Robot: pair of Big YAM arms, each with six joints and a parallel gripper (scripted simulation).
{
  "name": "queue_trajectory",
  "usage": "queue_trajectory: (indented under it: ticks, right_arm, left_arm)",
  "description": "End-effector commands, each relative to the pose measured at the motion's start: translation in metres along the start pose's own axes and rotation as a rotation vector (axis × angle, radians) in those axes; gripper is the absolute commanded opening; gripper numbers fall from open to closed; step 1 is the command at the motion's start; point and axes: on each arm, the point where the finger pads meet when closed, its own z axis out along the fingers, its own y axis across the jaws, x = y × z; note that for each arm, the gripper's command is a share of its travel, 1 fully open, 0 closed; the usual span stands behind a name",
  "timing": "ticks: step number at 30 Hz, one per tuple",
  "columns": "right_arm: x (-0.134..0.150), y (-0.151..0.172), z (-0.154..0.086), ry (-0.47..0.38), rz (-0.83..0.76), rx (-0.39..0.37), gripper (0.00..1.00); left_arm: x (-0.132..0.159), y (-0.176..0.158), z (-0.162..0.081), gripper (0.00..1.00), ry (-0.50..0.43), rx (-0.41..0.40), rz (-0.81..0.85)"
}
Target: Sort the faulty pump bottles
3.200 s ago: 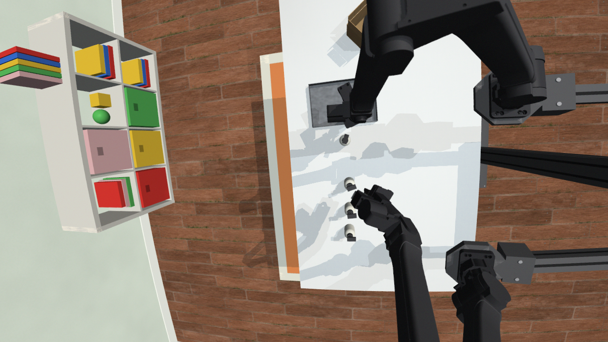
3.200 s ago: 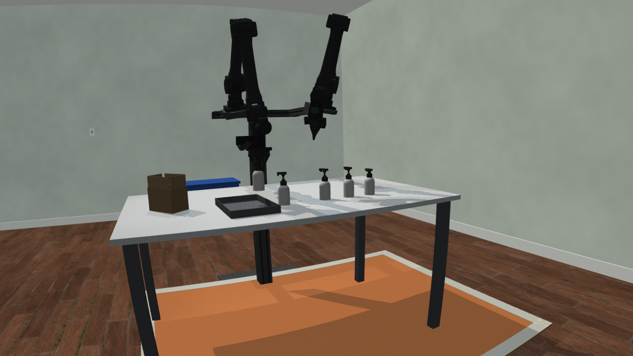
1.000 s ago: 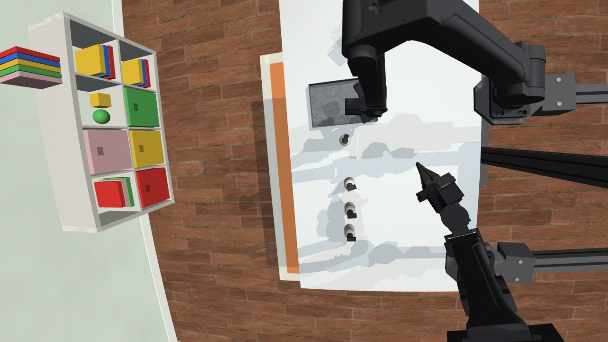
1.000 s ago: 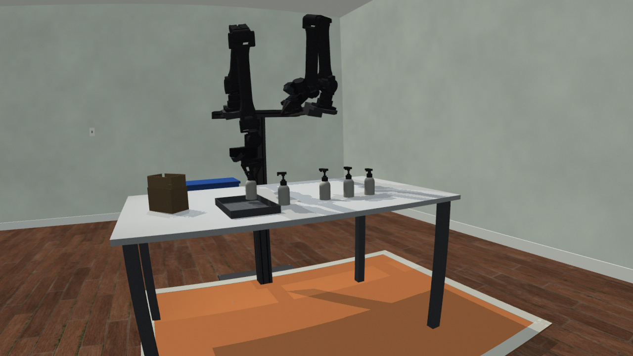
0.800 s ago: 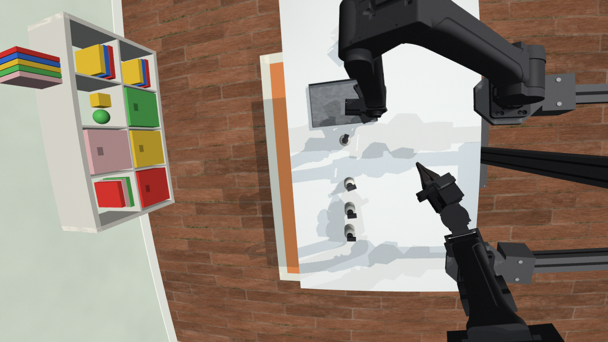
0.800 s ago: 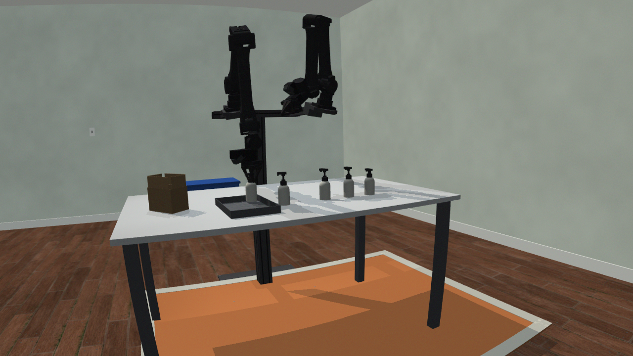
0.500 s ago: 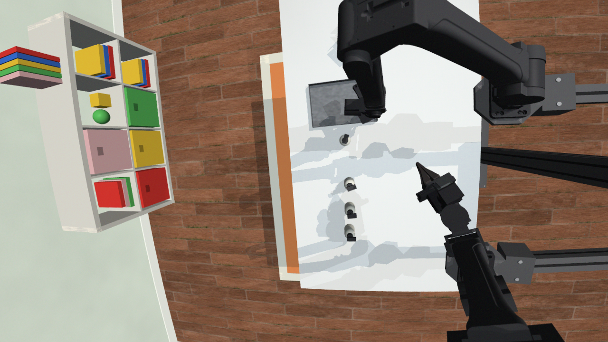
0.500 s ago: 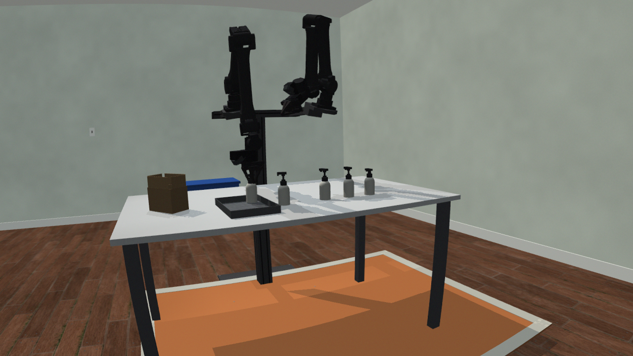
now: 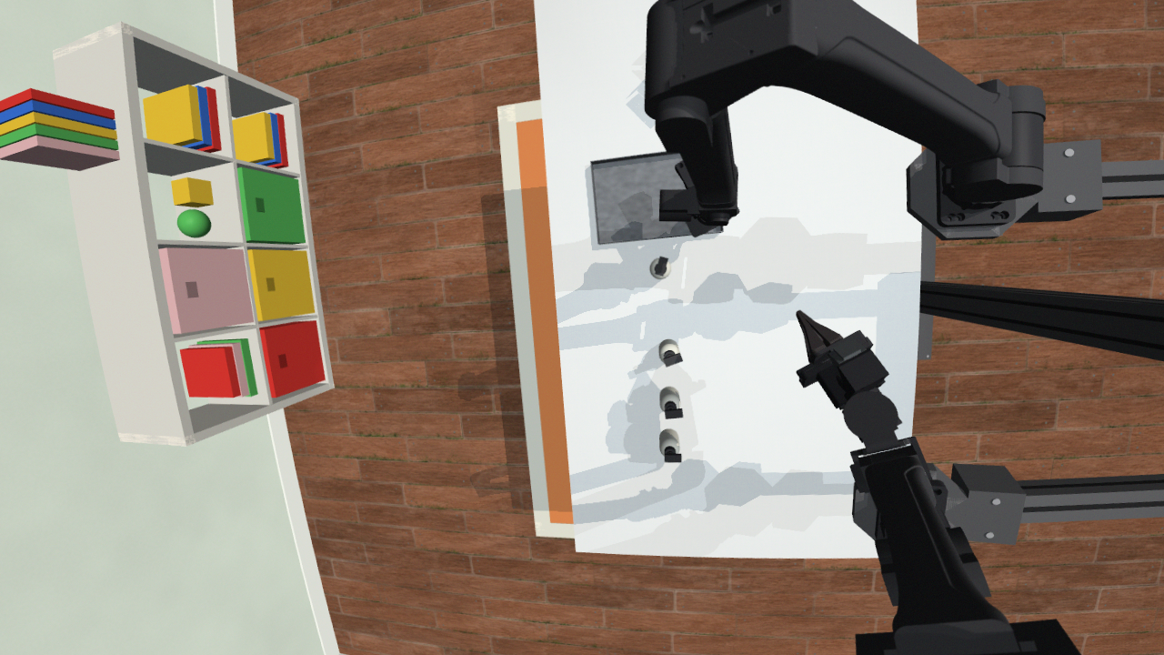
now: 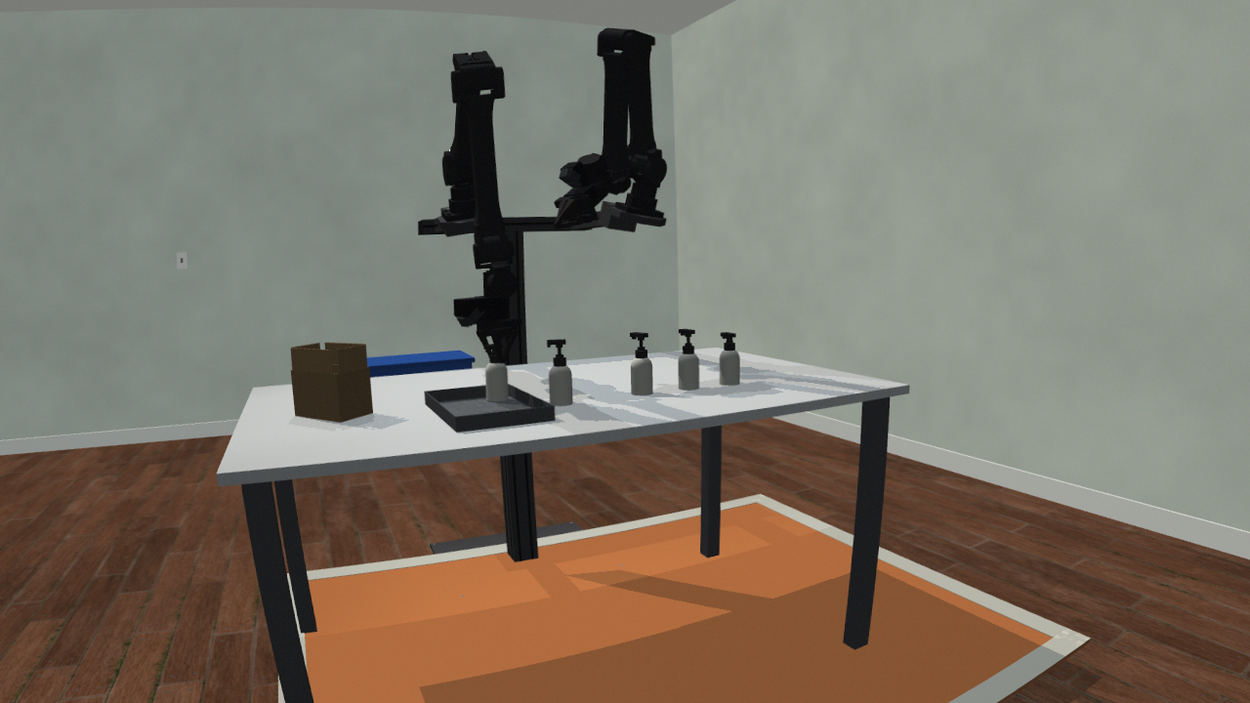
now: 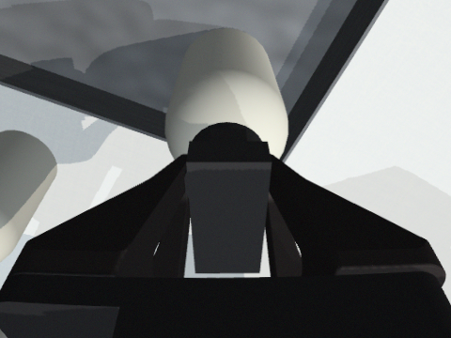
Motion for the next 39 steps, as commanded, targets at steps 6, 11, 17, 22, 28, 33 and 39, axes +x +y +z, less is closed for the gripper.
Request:
queue_trajectory:
  ticks: [6, 11, 17, 22, 28, 33, 39]
  right_arm:
    - [-0.002, 0.003, -0.001, -0.005, 0.0, -0.01, 0.75]
    - [0.008, 0.006, -0.014, 0.004, -0.003, 0.003, 0.75]
    - [0.011, 0.006, -0.02, 0.007, -0.004, 0.012, 0.75]
    - [0.011, 0.005, -0.032, 0.01, -0.002, 0.01, 0.75]
    - [0.008, -0.01, -0.053, 0.008, -0.003, 0.012, 0.75]
    - [-0.001, -0.005, -0.051, -0.001, 0.0, 0.001, 0.75]
    - [-0.002, 0.005, -0.047, -0.008, -0.007, -0.019, 0.75]
  left_arm:
    - [-0.003, 0.002, 0.0, 0.0, -0.01, -0.006, 0.006]
    - [-0.003, 0.002, 0.0, 0.0, -0.01, -0.006, 0.006]
    - [-0.003, 0.002, 0.0, 0.0, -0.01, -0.006, 0.006]
    - [-0.003, 0.002, 0.0, 0.0, -0.01, -0.006, 0.006]
    - [-0.003, 0.002, 0.0, 0.0, -0.01, -0.006, 0.006]
    - [-0.003, 0.002, 0.0, 0.0, -0.01, -0.006, 0.006]
    - [-0.003, 0.002, 0.0, 0.0, -0.01, -0.006, 0.006]
